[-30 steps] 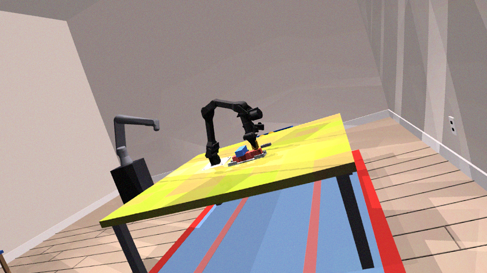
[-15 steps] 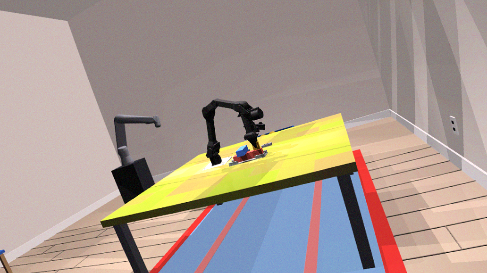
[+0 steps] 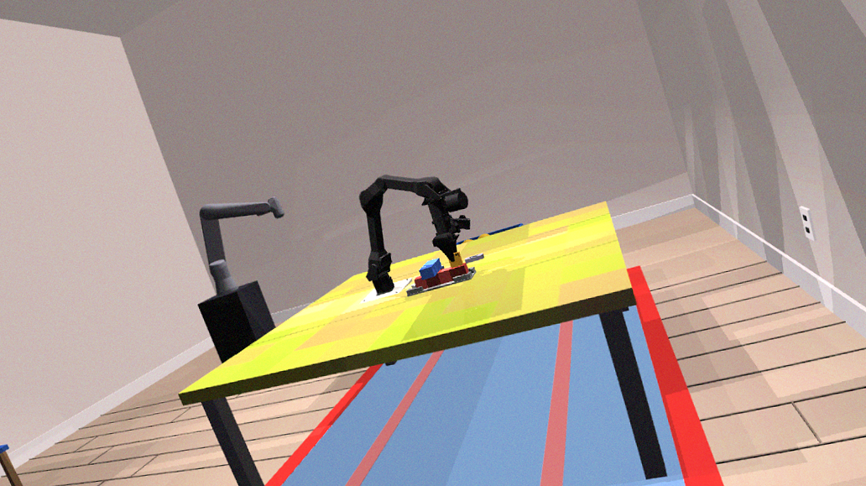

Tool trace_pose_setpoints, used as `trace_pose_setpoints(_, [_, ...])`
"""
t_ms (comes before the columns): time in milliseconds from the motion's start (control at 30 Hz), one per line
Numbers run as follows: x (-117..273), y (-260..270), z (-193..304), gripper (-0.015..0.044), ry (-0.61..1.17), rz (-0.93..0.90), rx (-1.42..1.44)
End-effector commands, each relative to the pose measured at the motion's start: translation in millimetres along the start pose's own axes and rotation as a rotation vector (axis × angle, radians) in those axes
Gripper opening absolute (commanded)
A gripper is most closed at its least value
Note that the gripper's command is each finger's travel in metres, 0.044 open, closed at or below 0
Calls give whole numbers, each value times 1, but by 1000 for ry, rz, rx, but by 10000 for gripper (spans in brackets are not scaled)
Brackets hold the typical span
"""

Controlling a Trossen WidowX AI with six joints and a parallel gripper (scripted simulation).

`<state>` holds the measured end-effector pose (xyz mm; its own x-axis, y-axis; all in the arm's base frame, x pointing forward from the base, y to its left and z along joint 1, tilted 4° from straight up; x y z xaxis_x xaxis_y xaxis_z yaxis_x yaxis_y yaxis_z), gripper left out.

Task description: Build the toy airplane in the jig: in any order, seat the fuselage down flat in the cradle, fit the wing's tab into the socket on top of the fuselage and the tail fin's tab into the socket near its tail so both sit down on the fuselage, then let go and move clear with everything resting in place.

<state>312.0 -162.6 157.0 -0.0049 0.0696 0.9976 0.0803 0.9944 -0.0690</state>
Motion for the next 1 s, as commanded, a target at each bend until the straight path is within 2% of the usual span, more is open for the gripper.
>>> trace_pose_setpoints(0, [41, -2, -5, 260, -17, 6, -2])
trace_pose_setpoints(133, [79, 0, -1, 260, -16, 6, -1])
trace_pose_setpoints(967, [81, -2, -1, 260, -16, 6, -1])
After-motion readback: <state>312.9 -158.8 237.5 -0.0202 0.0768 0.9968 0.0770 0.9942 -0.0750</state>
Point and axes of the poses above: the point midway between the two fingers, 35 mm back from their tips, its own x axis back along the fingers, its own y axis across the jaws, z = x × y, the point moved 4 cm from there along x, back along the fingers, and after that the axes turned 1 degree about x, right-handed, at the moved point
